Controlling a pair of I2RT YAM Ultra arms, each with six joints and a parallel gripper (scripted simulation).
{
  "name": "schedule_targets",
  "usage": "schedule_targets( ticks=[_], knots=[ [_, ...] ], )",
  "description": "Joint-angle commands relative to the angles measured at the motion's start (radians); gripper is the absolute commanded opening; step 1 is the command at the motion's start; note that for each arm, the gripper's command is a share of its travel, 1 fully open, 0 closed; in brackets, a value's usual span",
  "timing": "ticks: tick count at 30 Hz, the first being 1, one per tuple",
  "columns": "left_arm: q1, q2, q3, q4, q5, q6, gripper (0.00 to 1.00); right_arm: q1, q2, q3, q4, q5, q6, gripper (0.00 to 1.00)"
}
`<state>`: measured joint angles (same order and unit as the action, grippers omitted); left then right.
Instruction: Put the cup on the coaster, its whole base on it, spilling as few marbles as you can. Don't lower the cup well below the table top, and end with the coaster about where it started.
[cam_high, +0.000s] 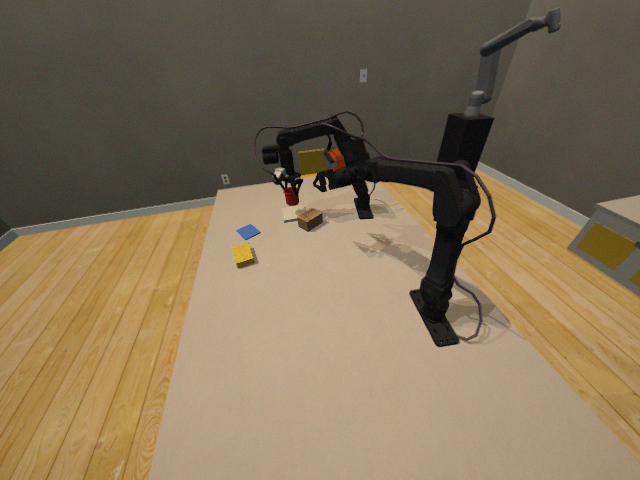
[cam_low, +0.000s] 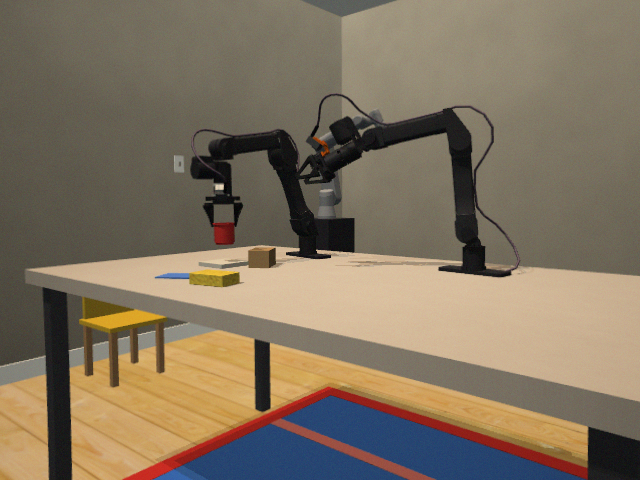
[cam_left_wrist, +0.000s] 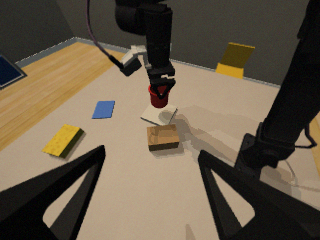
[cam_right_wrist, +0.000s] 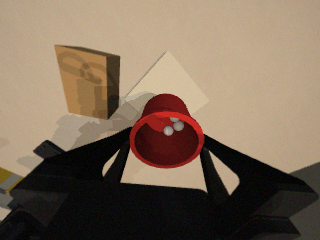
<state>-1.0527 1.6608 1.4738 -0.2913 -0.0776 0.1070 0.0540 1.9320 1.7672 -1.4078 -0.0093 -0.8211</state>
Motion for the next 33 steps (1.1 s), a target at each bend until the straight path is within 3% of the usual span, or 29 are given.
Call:
schedule_targets(
  ticks=[1, 20, 33],
  knots=[
    [0.005, -0.018, 0.036, 0.015, 0.001, 0.002, 1.0, -0.01, -0.028, -0.038, 0.058, -0.016, -0.008, 0.0],
    [0.005, -0.018, 0.036, 0.015, 0.001, 0.002, 1.0, -0.014, -0.028, -0.179, 0.191, -0.016, -0.012, 0.0],
    [0.005, -0.018, 0.036, 0.015, 0.001, 0.002, 1.0, -0.011, -0.033, -0.212, 0.229, -0.016, -0.01, 0.0]
  ],
)
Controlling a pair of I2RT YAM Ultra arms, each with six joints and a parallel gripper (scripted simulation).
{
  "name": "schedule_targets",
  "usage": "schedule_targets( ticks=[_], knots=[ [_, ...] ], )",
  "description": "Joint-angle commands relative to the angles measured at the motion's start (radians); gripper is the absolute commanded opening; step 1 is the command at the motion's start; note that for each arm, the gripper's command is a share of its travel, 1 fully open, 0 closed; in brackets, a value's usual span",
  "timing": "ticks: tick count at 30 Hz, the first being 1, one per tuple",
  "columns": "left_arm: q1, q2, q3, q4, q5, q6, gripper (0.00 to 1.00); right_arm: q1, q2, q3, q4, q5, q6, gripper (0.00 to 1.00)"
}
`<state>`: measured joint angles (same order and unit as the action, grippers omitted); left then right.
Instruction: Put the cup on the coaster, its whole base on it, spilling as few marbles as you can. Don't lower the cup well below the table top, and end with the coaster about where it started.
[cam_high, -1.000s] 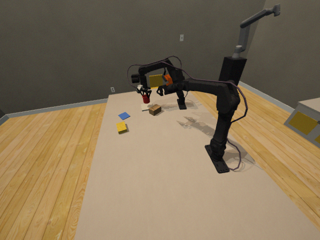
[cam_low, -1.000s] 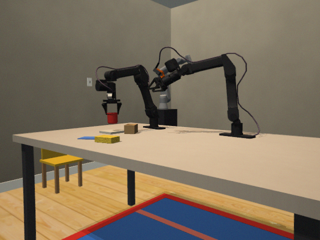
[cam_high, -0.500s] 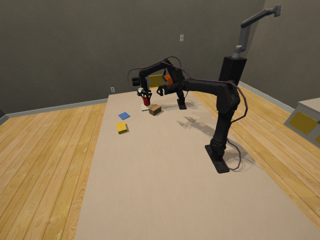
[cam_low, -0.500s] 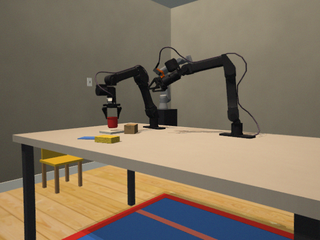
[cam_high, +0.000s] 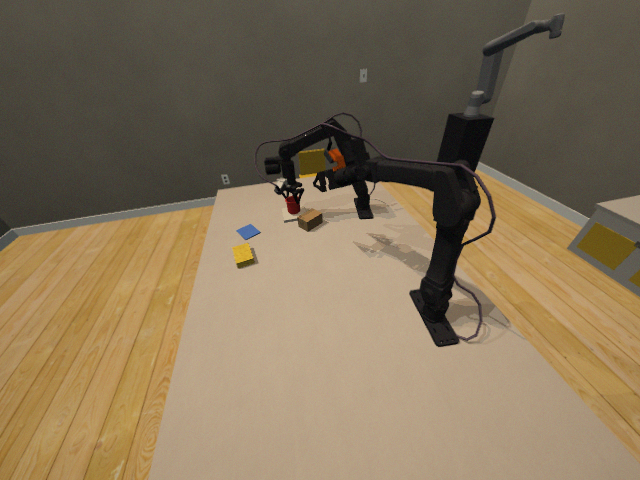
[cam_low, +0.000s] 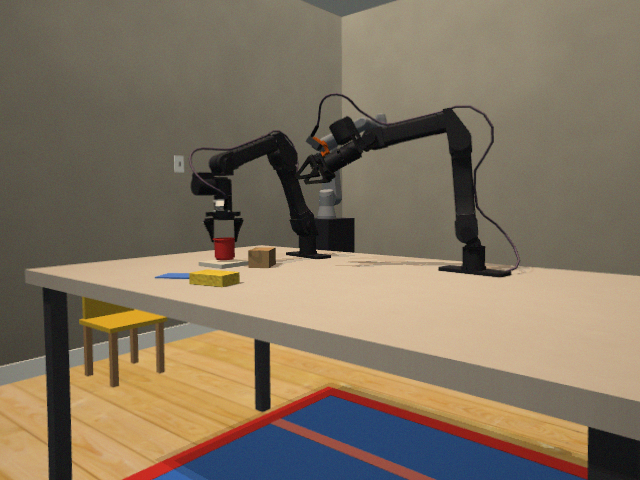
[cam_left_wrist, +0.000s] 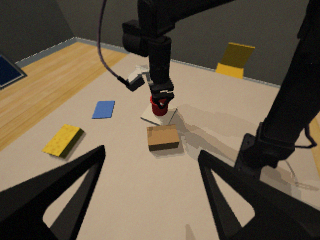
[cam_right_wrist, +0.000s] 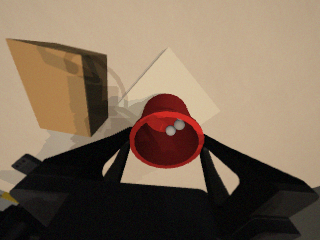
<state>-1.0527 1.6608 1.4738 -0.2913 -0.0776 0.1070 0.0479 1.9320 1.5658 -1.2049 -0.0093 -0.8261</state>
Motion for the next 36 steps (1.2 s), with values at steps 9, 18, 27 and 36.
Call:
schedule_targets(
  ticks=[9, 18, 27, 36],
  knots=[
    [0.005, -0.018, 0.036, 0.015, 0.001, 0.002, 1.0, -0.005, -0.031, -0.021, 0.038, -0.016, -0.005, 0.0],
    [0.005, -0.018, 0.036, 0.015, 0.001, 0.002, 1.0, -0.005, -0.029, -0.037, 0.057, -0.016, -0.005, 0.0],
    [0.005, -0.018, 0.036, 0.015, 0.001, 0.002, 1.0, -0.005, -0.027, -0.047, 0.068, -0.016, -0.005, 0.11],
    [0.005, -0.018, 0.036, 0.015, 0.001, 0.002, 1.0, -0.007, -0.03, -0.026, 0.042, -0.017, -0.007, 1.0]
  ],
)
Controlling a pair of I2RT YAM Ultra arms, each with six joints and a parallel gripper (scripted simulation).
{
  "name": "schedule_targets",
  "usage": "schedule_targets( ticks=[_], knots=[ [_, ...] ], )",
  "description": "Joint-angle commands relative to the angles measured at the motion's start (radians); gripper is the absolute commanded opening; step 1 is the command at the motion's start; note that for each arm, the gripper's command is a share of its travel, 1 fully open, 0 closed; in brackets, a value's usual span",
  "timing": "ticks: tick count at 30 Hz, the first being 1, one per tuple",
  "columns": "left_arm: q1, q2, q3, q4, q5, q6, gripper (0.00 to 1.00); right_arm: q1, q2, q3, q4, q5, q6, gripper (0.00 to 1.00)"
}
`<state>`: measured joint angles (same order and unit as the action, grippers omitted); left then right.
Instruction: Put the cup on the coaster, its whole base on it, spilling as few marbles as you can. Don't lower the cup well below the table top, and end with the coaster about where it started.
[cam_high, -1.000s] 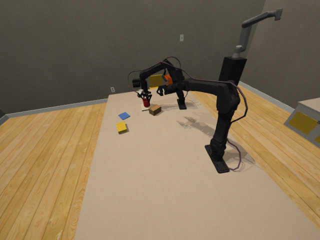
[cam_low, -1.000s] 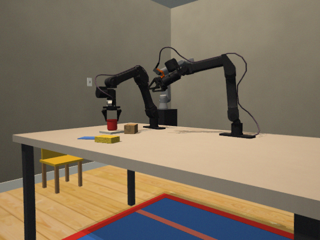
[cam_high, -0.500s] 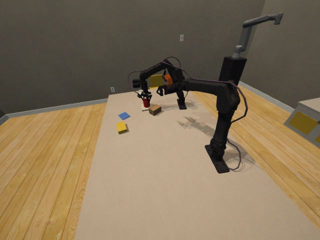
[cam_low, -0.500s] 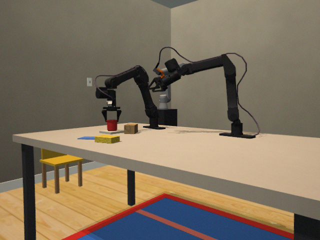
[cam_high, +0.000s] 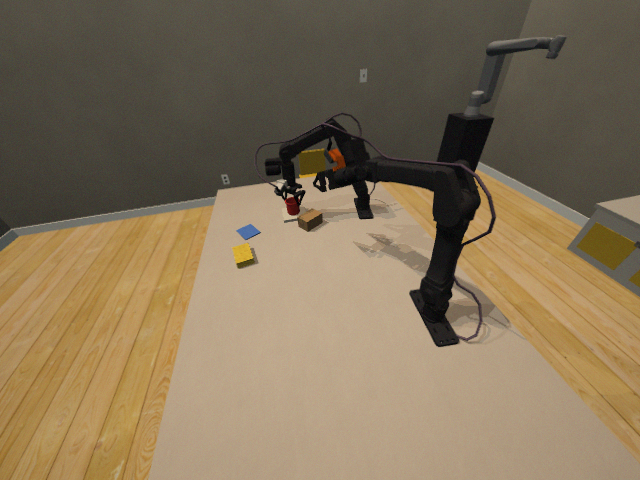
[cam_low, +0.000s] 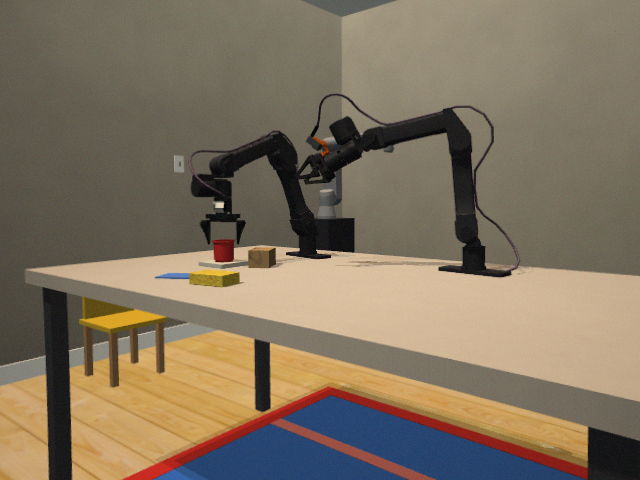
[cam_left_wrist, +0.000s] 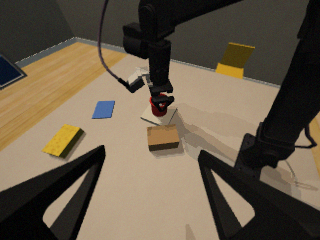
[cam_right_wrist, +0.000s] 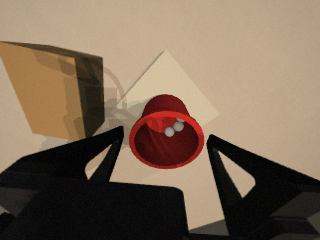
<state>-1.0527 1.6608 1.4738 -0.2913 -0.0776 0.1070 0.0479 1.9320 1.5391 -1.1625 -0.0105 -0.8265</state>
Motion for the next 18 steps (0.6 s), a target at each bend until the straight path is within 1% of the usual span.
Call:
schedule_targets(
  ticks=[1, 5, 9, 12, 14, 16, 18],
  knots=[
    [0.005, -0.018, 0.036, 0.015, 0.001, 0.002, 1.0, -0.008, -0.034, 0.024, -0.027, -0.015, -0.007, 1.0],
    [0.005, -0.018, 0.036, 0.015, 0.001, 0.002, 1.0, -0.009, -0.04, 0.05, -0.059, -0.015, -0.008, 1.0],
    [0.005, -0.018, 0.036, 0.015, 0.001, 0.002, 1.0, -0.01, -0.057, 0.141, -0.161, -0.015, -0.009, 1.0],
    [0.005, -0.018, 0.036, 0.015, 0.001, 0.002, 1.0, -0.01, -0.043, 0.199, -0.214, -0.015, -0.009, 1.0],
    [0.005, -0.02, 0.035, 0.029, 0.007, 0.001, 1.0, -0.011, -0.046, 0.209, -0.205, -0.017, 0.009, 1.0],
    [0.019, -0.035, 0.029, 0.04, 0.012, -0.009, 1.0, -0.012, -0.048, 0.198, -0.178, -0.026, 0.042, 1.0],
    [0.049, -0.055, 0.014, 0.058, 0.015, -0.016, 1.0, -0.018, -0.063, 0.17, -0.117, -0.043, 0.101, 1.0]
  ],
)
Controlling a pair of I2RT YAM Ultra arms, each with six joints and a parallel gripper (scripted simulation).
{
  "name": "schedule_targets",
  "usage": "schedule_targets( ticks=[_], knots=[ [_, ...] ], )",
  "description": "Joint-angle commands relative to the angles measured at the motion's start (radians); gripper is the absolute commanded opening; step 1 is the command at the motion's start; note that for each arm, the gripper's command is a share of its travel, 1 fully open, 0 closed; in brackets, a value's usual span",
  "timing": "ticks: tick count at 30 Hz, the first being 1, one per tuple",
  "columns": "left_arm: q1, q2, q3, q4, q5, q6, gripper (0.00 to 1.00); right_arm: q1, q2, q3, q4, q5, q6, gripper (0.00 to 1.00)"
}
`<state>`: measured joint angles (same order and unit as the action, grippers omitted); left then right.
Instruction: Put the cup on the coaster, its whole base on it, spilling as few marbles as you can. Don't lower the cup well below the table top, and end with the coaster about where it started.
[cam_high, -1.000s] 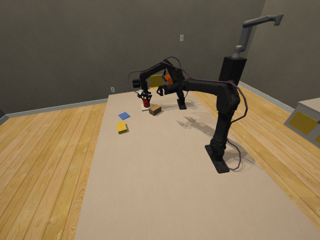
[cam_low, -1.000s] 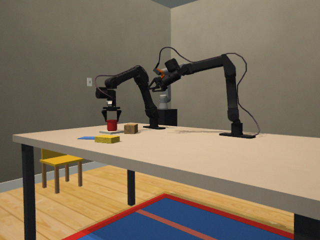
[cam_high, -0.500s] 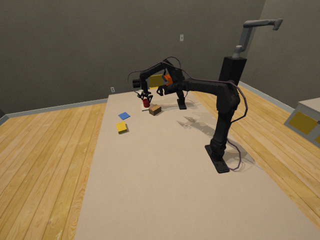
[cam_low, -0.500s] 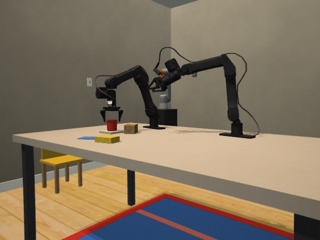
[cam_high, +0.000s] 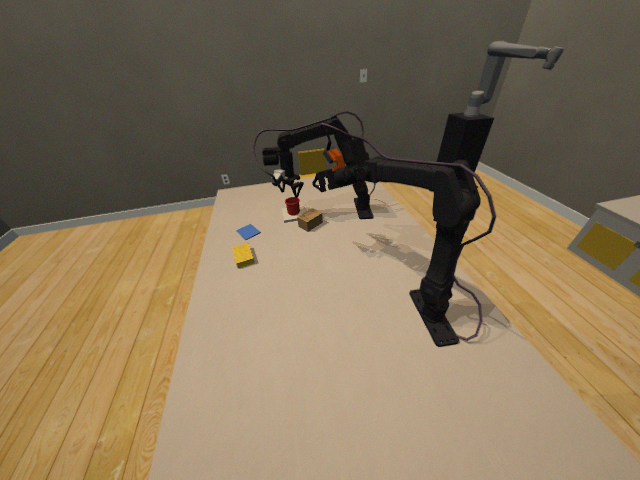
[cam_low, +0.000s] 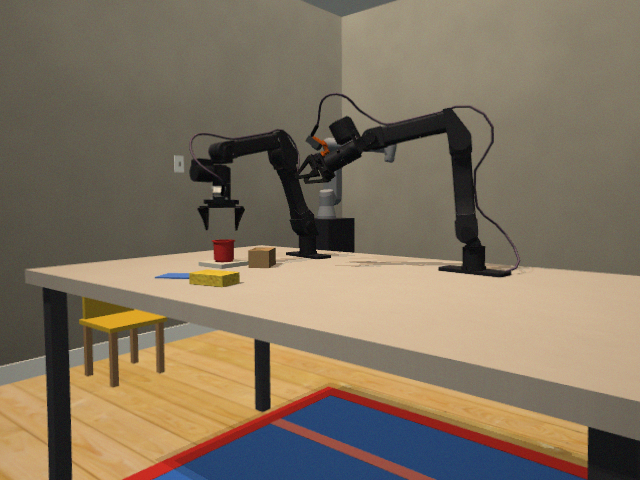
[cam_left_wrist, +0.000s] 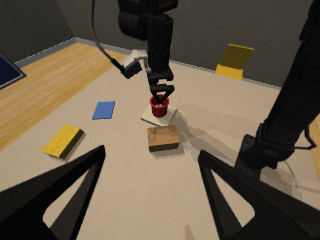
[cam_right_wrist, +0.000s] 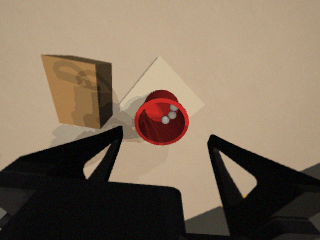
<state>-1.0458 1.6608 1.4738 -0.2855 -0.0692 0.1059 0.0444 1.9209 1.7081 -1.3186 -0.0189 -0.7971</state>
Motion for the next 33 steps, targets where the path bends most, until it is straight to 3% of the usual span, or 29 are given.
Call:
schedule_targets(
  ticks=[1, 3, 11, 33],
  knots=[
    [0.063, -0.069, 0.003, 0.062, 0.007, -0.018, 1.0, -0.019, -0.062, -0.014, 0.064, -0.043, 0.105, 1.0],
    [0.063, -0.069, 0.003, 0.062, 0.007, -0.018, 1.0, -0.019, -0.062, -0.014, 0.064, -0.043, 0.105, 1.0],
    [0.344, -0.238, -0.137, 0.139, 0.012, -0.048, 1.0, -0.047, -0.234, -0.26, 0.278, -0.078, 0.375, 1.0],
    [0.995, -0.601, -0.413, 0.296, 0.064, -0.107, 1.0, -0.008, -0.554, -0.711, 0.676, 0.036, 0.89, 1.0]
  ],
)
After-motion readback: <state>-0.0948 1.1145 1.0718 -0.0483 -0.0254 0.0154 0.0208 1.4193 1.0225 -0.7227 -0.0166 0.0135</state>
